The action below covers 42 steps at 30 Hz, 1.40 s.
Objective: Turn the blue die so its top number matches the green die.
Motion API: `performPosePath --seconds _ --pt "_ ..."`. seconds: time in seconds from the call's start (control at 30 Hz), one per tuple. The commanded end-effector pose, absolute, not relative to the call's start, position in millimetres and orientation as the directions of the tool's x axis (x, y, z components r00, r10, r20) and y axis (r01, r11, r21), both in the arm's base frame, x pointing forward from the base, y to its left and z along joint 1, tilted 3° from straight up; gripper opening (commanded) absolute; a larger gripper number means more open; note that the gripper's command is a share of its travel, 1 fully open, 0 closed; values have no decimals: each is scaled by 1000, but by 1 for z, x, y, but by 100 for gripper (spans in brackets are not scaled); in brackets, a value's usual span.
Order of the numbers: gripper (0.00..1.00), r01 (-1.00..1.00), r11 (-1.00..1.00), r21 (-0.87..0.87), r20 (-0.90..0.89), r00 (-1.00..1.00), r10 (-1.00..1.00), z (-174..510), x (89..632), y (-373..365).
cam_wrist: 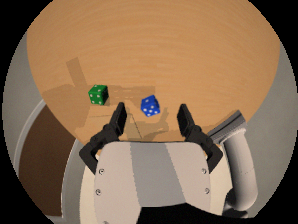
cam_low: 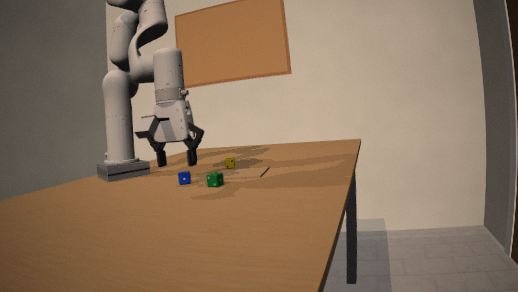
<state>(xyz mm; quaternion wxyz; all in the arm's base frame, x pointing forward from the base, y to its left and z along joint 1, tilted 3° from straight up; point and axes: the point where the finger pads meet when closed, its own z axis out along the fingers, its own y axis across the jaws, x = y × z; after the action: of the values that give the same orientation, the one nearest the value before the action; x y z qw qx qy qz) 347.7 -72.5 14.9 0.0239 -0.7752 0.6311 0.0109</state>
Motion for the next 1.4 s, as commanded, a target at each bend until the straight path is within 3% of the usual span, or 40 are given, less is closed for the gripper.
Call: performPosePath --seconds 0.0,0.87,1.37 --pt "100 -979 -202 -26 -46 203 -978 16 349 -73" --pt "100 -979 -202 -26 -46 203 -978 16 349 -69" --pt "100 -979 -202 -26 -46 203 -978 19 344 -8"
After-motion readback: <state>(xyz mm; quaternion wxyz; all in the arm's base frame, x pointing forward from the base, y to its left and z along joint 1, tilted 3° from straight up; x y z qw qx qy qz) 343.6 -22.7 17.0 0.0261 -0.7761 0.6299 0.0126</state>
